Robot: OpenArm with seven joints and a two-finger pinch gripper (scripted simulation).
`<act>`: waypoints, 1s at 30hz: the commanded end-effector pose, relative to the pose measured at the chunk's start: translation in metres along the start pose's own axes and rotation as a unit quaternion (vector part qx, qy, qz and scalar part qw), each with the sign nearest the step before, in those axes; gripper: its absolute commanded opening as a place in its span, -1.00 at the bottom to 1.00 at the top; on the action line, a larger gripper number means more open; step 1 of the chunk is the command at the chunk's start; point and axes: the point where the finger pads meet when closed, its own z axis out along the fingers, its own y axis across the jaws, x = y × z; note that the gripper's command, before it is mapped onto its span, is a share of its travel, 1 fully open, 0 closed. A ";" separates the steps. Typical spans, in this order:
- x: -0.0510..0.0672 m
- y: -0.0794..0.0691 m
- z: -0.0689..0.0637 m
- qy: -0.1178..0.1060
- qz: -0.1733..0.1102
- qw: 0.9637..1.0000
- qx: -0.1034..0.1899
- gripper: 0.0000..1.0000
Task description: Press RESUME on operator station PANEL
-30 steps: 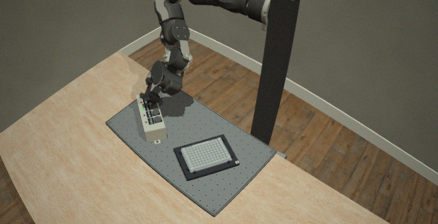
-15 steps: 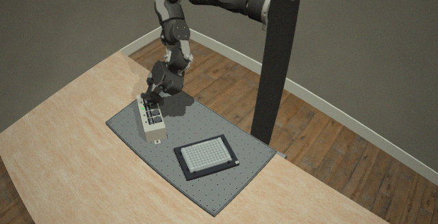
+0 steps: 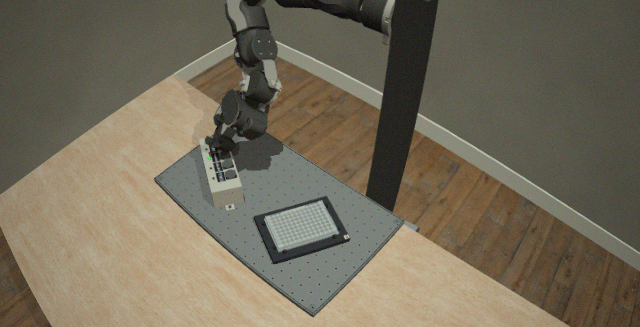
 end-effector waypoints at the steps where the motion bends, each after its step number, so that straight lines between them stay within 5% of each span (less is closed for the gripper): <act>1: -0.002 0.002 0.000 -0.003 0.002 1.000 -0.005 -1.00; 6: -0.002 0.002 0.000 -0.003 0.002 1.000 -0.005 -1.00; 11: -0.027 0.001 -0.031 -0.002 0.001 1.000 -0.001 -1.00; 30: -0.027 0.001 -0.031 -0.002 0.001 1.000 -0.001 -1.00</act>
